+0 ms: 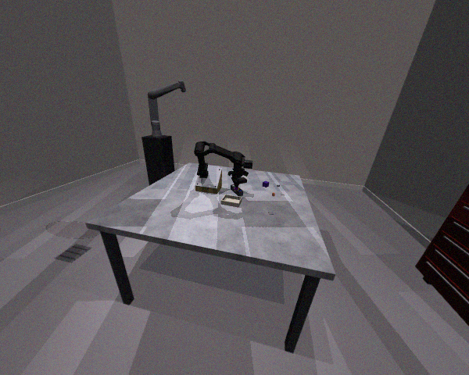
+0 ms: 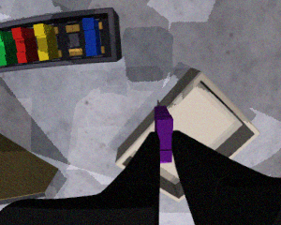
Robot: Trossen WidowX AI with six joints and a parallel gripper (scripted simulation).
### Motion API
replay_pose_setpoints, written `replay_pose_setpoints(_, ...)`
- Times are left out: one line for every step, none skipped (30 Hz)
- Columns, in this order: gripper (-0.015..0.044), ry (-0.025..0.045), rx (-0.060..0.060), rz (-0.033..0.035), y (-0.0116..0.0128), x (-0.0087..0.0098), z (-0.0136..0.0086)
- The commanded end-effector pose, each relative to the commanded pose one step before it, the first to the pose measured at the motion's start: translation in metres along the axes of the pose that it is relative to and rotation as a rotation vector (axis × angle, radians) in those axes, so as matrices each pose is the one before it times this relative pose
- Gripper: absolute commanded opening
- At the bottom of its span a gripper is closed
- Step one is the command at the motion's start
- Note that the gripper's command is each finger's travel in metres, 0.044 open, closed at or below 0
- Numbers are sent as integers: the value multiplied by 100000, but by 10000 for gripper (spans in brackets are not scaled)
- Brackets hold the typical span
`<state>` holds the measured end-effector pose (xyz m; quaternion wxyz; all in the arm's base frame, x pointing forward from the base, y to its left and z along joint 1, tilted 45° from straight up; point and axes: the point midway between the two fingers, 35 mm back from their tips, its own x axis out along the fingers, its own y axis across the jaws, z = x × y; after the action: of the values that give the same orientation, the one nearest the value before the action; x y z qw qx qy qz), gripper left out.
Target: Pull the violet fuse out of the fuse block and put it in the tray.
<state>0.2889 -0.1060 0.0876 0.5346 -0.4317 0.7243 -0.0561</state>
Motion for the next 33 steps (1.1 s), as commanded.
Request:
replay_pose_setpoints(0,485,215,-647,-1645,-72,-2219)
replay_pose_setpoints(0,130,12,-135,-382,-8,-565)
replay_pose_setpoints(0,150,12,-147,-370,-9,-576)
replay_pose_setpoints(0,170,12,-159,-357,-10,-584)
replay_pose_setpoints(0,190,12,-170,-344,-10,-592)
replay_pose_setpoints(0,168,9,-144,-267,-9,-482)
replay_pose_setpoints(0,107,5,-89,-156,-5,-292)
replay_pose_setpoints(0,37,2,-30,-51,-2,-98)
replay_pose_setpoints(0,0,0,0,0,0,0)
replay_pose_setpoints(0,0,0,0,0,0,0)
replay_pose_setpoints(0,0,0,0,0,0,0)
replay_pose_setpoints(0,-1,0,2,-1,26,2)
replay_pose_setpoints(0,-4,1,4,-2,79,6)
replay_pose_setpoints(0,-6,2,7,-3,131,9)
replay_pose_setpoints(0,-6,3,7,-4,162,10)
replay_pose_setpoints(0,-5,2,6,-4,162,9)
replay_pose_setpoints(0,-4,2,4,-3,162,8)
replay_pose_setpoints(0,-4,2,3,-3,161,7)
replay_pose_setpoints(0,-3,2,2,-3,161,5)
replay_pose_setpoints(0,-2,2,0,-3,161,4)
replay_pose_setpoints(0,-1,2,-1,-2,161,3)
replay_pose_setpoints(0,0,1,-2,-2,161,2)
replay_pose_setpoints(0,1,1,-3,-2,161,1)
replay_pose_setpoints(0,2,1,-5,-1,161,0)
replay_pose_setpoints(0,3,1,-6,-1,160,-1)
replay_pose_setpoints(0,4,1,-7,-1,160,-2)
replay_pose_setpoints(0,5,0,-8,0,160,-3)
replay_pose_setpoints(0,6,0,-10,0,160,-4)
replay_pose_setpoints(0,7,0,-11,0,160,-5)
replay_pose_setpoints(0,8,0,-12,1,159,-6)
replay_pose_setpoints(0,9,0,-13,1,159,-7)
replay_pose_setpoints(0,10,-1,-14,1,159,-8)
replay_pose_setpoints(0,11,-1,-16,2,159,-9)
